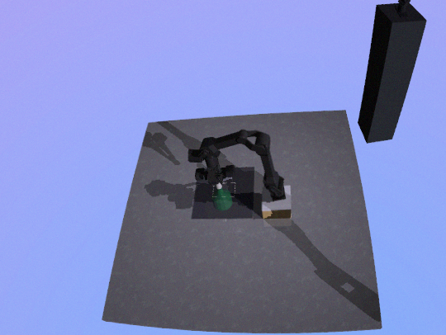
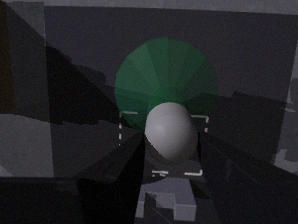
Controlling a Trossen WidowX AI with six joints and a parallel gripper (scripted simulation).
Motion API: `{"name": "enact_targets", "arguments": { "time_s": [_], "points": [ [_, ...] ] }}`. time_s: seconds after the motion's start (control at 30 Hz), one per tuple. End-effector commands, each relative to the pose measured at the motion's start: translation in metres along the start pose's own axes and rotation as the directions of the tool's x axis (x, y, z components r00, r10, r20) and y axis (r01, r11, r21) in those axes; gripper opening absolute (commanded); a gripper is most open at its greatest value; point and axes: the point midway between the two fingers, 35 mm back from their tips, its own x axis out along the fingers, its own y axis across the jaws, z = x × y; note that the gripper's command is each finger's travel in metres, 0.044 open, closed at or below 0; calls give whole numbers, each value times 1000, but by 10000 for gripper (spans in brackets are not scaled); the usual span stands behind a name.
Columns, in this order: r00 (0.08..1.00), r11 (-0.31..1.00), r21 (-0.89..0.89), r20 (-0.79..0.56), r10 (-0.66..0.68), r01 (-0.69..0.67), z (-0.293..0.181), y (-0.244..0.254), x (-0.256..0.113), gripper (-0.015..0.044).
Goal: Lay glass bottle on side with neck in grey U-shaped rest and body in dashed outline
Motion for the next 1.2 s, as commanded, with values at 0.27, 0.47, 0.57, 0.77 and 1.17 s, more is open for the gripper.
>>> {"name": "enact_targets", "arguments": {
  "time_s": [0.27,0.47,0.57,0.77,1.17],
  "points": [
    [1000,1000,-4,10,1,-1,-15,0,-3,121],
    [1000,1000,-10,26,2,-2,-19,0,-4,121],
    [999,1000,-14,34,3,-2,-21,0,-4,121],
    [999,1000,-20,50,4,-3,-25,0,-5,121],
    [997,1000,-31,82,5,-3,-33,1,-5,121]
  ]
}}
